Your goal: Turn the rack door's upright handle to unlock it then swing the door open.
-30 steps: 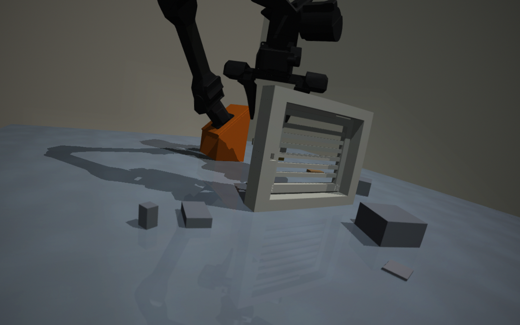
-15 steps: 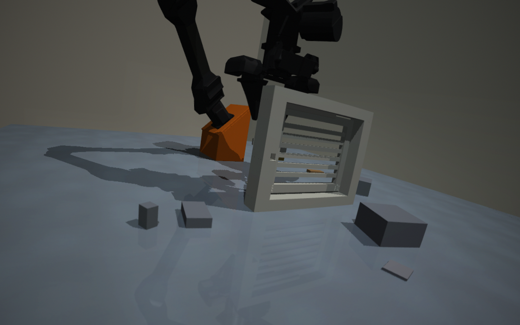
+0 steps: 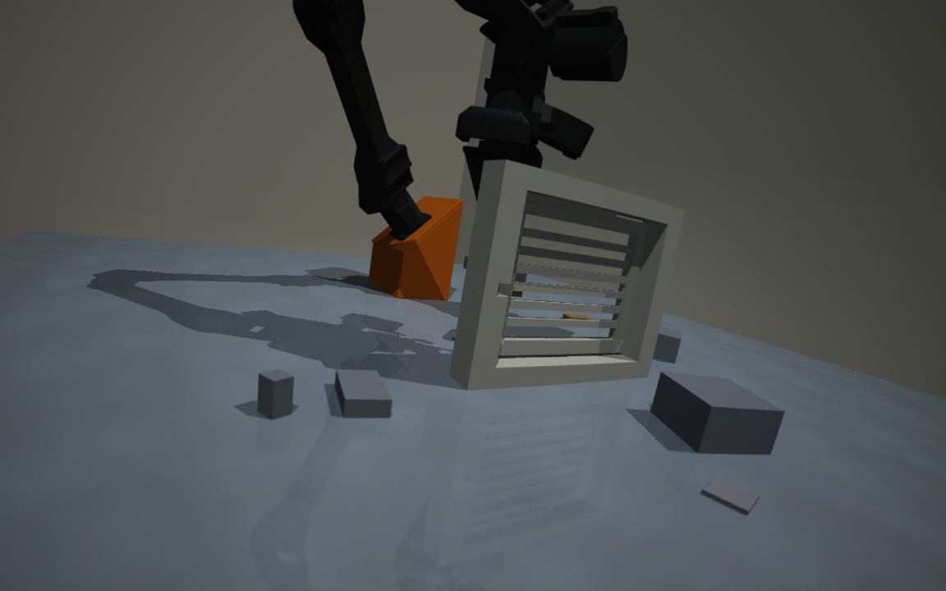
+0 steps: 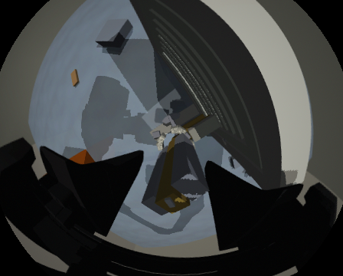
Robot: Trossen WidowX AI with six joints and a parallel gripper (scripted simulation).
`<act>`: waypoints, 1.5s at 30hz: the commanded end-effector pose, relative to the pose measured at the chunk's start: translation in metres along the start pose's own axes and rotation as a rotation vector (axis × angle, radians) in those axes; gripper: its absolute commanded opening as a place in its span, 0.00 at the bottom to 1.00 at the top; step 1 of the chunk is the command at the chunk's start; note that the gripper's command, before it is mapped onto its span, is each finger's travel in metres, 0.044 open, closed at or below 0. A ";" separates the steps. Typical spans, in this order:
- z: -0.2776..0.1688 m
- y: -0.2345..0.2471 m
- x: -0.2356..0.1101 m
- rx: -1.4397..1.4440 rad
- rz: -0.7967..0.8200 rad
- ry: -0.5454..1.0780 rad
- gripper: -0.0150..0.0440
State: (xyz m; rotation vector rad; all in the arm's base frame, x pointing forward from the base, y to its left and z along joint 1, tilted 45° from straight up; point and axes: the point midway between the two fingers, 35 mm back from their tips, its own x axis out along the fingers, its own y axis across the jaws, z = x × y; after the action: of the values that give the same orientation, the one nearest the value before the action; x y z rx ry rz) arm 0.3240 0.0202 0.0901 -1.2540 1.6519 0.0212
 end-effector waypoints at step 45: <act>0.000 0.000 0.000 -0.902 0.000 -0.001 0.30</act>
State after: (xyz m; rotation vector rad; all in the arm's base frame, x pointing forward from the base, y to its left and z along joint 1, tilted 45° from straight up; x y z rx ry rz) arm 0.3241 0.0202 0.0901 -1.8996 1.6854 0.8457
